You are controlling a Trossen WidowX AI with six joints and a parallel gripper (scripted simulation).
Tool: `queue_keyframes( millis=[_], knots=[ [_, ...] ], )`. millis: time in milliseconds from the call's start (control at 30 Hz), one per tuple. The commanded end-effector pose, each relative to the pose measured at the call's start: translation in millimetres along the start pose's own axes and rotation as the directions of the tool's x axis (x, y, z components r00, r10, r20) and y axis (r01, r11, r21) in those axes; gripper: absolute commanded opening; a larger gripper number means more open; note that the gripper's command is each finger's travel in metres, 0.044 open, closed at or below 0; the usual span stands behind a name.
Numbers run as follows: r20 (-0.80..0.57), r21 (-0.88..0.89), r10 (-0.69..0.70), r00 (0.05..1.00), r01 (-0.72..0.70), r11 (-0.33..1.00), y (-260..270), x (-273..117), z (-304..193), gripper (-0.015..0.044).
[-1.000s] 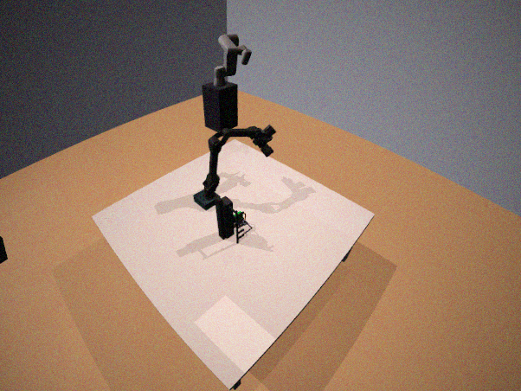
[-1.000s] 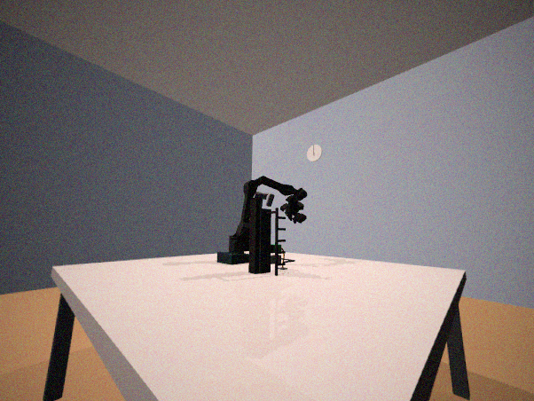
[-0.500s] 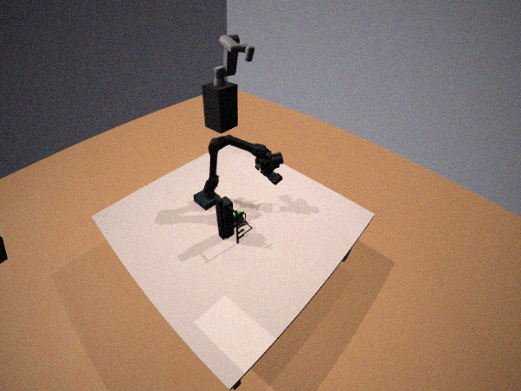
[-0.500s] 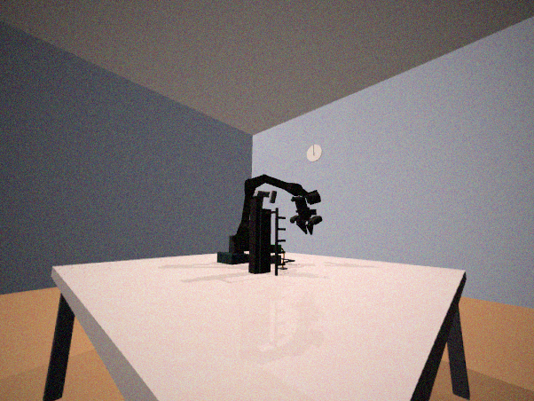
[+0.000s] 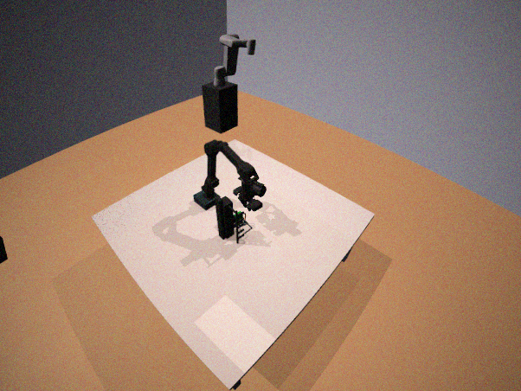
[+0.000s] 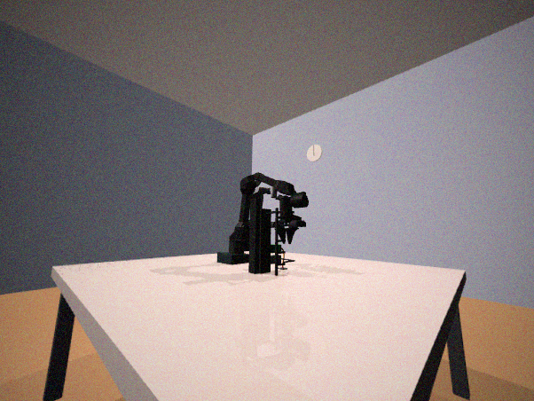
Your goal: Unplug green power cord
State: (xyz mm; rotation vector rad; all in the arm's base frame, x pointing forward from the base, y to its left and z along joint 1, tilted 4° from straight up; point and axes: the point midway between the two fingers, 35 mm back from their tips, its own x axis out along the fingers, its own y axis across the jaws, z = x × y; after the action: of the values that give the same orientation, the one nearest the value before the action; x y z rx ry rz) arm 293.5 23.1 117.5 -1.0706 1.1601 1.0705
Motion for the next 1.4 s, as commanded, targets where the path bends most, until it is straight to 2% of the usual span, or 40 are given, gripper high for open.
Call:
queue_keyframes(
  millis=[0, 1367],
  knots=[
    [-0.023, -0.027, 0.018, 1.0, -0.018, 0.999, 5, 2, -12, 0.016],
    [-0.027, -0.028, 0.018, 0.999, -0.019, 0.999, 4, 10, -53, 0.016]
  ],
)
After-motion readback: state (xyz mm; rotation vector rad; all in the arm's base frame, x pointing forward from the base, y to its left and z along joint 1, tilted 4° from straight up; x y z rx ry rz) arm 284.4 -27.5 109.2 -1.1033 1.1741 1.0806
